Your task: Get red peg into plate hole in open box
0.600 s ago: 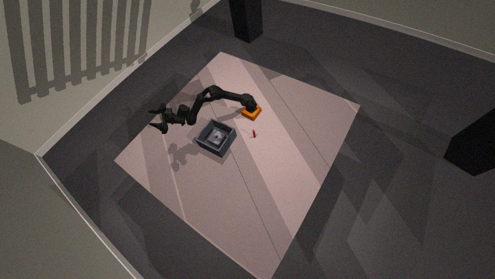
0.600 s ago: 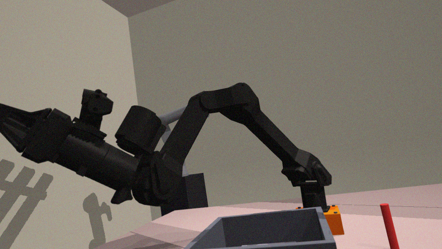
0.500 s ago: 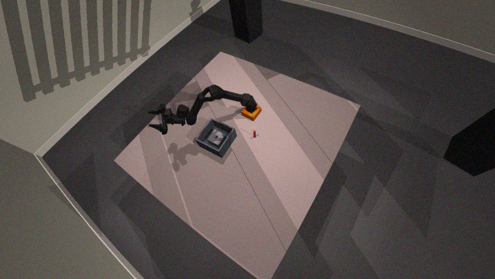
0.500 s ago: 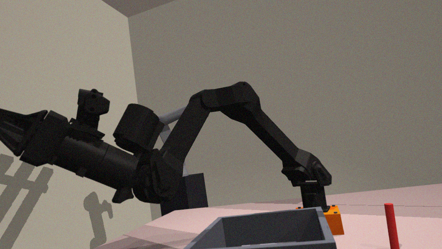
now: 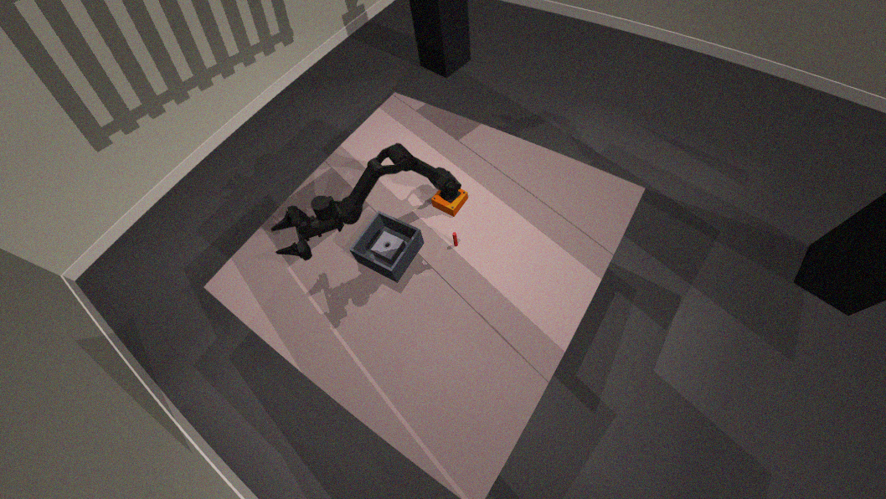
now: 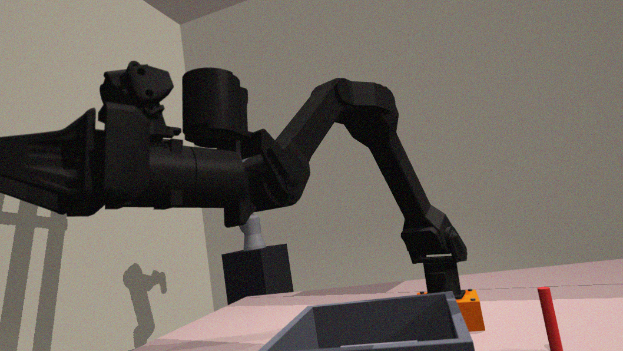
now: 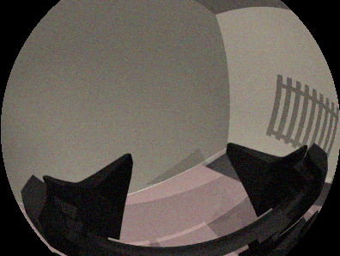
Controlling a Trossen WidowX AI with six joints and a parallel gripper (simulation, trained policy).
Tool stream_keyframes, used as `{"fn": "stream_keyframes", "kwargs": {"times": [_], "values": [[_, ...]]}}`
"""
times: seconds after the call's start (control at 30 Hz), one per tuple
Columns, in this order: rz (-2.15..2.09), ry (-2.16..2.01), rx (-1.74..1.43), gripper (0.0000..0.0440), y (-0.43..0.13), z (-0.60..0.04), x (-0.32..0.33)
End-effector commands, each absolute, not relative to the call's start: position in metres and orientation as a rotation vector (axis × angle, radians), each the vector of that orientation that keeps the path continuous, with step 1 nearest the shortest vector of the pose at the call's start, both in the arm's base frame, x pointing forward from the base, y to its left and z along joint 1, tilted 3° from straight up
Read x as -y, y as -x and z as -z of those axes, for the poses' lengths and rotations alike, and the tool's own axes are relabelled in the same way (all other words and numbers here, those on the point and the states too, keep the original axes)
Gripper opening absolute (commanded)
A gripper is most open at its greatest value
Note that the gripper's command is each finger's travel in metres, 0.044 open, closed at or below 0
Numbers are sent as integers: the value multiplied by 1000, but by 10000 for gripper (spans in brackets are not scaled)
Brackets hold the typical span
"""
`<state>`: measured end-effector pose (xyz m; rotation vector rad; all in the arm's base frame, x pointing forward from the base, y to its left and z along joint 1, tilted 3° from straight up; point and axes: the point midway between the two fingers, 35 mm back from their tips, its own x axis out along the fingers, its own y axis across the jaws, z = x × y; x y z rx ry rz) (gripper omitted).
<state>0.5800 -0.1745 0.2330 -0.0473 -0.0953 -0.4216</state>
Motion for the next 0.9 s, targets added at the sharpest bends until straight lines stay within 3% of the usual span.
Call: {"fn": "stream_keyframes", "kwargs": {"times": [0.0, 0.43, 0.87], "values": [[400, -7, 2, 440, -579, -225, 149], [267, -169, -388, 440, -538, -199, 18], [163, -301, -794, 440, -427, -175, -102]]}}
